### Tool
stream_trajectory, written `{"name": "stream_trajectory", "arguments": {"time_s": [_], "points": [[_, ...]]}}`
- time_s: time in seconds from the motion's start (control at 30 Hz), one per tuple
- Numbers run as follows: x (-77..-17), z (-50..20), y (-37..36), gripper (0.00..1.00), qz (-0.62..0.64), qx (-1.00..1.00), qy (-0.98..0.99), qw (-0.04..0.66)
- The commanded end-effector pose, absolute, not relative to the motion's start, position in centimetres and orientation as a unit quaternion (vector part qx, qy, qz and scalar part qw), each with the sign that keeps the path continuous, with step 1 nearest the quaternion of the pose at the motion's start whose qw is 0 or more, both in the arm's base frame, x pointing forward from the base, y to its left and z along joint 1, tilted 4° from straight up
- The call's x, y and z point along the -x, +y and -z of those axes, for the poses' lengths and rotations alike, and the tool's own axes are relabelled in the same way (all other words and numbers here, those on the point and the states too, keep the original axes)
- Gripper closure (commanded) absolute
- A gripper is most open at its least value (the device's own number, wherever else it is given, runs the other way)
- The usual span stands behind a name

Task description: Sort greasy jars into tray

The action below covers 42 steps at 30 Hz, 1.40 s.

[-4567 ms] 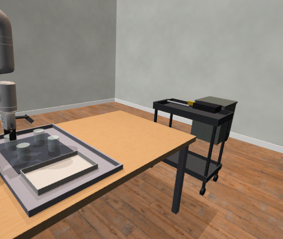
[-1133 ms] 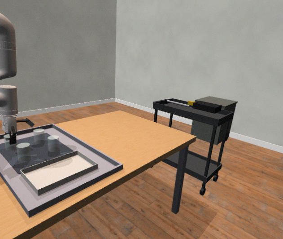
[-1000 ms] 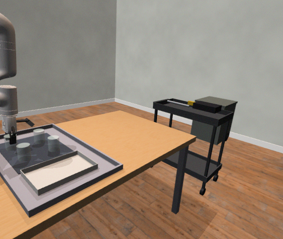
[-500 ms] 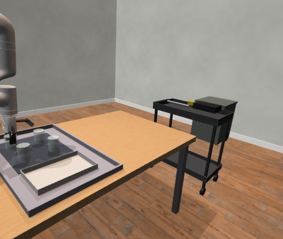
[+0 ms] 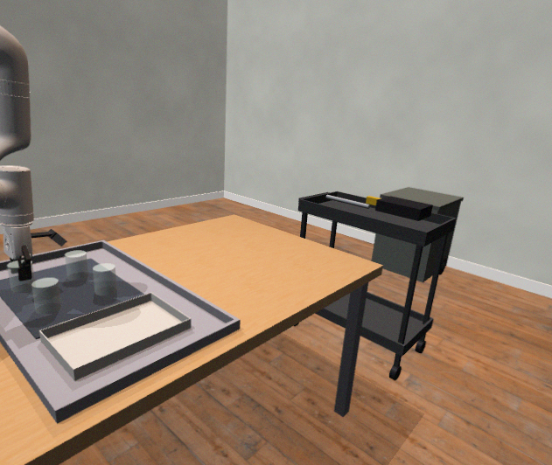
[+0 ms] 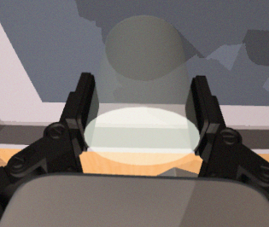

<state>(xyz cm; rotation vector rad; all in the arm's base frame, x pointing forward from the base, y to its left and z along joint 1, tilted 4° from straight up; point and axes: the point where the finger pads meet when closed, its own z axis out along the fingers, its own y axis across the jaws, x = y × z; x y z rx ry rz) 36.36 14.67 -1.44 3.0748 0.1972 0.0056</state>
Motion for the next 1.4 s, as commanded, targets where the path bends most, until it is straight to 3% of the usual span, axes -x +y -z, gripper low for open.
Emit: {"name": "stream_trajectory", "arguments": {"time_s": [0.0, 0.97, 1.0, 1.37], "points": [[-36.38, 1.45, 14.67, 0.33, -0.034, -0.997, 0.064, 0.018], [-36.38, 1.45, 14.67, 0.36, -0.034, -0.997, 0.064, 0.018], [-36.38, 1.45, 14.67, 1.00, -0.034, -0.997, 0.064, 0.018], [-36.38, 1.45, 14.67, 1.00, -0.034, -0.997, 0.064, 0.018]]}}
